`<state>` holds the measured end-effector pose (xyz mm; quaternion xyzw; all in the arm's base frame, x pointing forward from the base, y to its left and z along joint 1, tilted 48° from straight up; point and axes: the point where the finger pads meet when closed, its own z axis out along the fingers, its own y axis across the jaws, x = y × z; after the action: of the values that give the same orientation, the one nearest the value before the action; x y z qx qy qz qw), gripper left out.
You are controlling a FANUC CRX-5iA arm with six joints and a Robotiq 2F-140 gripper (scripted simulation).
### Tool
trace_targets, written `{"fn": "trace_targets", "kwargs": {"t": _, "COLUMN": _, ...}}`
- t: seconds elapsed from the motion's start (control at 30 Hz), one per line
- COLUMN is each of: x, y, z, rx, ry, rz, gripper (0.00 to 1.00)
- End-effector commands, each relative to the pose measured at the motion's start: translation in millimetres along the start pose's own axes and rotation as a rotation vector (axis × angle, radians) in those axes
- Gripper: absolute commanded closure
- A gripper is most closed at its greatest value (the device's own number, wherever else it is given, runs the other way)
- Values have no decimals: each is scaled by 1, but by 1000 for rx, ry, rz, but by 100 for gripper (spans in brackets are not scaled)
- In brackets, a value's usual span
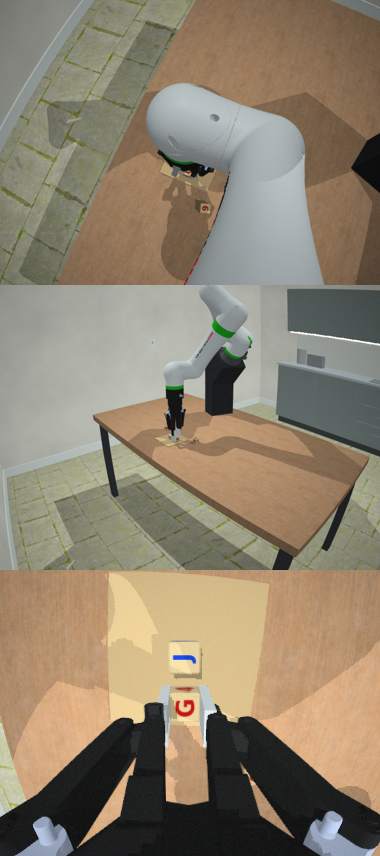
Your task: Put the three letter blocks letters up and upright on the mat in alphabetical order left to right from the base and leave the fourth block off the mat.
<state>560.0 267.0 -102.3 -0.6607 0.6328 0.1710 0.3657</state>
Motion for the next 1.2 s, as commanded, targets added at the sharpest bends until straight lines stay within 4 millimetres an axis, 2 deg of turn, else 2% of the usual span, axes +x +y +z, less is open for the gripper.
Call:
{"fn": "trace_targets", "kwargs": {"t": 0.0, "x": 0, "y": 0, "z": 0, "rx": 0, "ry": 0, "rz": 0, "gripper": 87}}
{"fn": "trace_targets", "kwargs": {"t": 1.17, "x": 0, "y": 0, "z": 4, "rx": 0, "ry": 0, "rz": 0, "gripper": 87}}
